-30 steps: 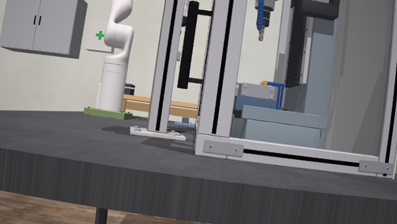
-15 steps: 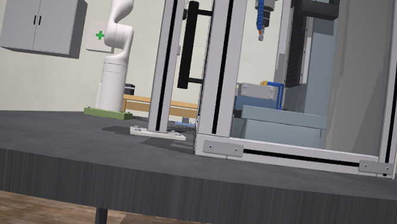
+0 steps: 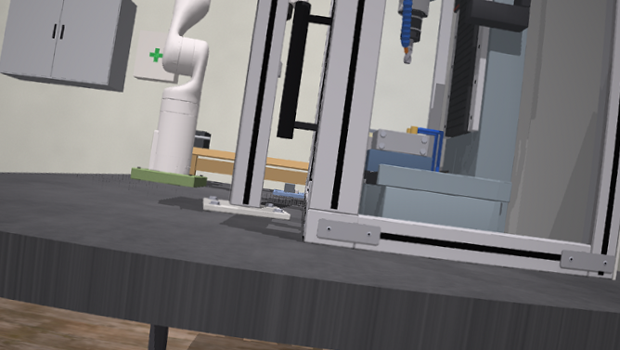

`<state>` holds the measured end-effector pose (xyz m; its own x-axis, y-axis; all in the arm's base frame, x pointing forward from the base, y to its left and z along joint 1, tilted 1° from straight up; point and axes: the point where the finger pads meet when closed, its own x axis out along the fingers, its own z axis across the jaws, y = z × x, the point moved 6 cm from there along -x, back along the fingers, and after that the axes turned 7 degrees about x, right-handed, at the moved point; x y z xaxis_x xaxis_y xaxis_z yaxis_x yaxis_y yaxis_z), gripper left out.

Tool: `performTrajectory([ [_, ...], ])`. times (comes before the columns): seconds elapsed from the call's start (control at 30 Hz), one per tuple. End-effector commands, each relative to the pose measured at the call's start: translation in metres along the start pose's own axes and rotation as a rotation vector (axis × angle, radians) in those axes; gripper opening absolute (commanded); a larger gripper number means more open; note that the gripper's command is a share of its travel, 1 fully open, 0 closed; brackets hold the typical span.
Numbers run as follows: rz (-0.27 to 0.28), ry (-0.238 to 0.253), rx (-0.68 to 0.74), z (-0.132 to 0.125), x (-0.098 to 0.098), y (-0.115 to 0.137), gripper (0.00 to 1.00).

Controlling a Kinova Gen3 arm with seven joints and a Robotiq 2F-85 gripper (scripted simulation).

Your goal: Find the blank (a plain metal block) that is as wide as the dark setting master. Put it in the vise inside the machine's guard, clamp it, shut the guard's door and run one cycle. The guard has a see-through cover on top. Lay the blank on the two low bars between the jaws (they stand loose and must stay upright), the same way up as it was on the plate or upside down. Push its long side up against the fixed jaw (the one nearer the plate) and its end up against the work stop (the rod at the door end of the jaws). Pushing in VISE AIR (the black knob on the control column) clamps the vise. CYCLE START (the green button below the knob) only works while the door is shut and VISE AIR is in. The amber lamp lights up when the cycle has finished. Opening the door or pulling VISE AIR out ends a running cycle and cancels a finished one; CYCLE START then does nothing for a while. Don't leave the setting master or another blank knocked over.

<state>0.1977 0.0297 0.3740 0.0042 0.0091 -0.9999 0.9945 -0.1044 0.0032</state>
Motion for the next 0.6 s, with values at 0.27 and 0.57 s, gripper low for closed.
performTrajectory([
  [0.27, 0.001, 0.001, -0.001, 0.012, -0.005, 0.002, 0.10],
  [0.57, 0.001, 0.001, -0.002, 0.050, -0.018, 0.006, 0.10],
])
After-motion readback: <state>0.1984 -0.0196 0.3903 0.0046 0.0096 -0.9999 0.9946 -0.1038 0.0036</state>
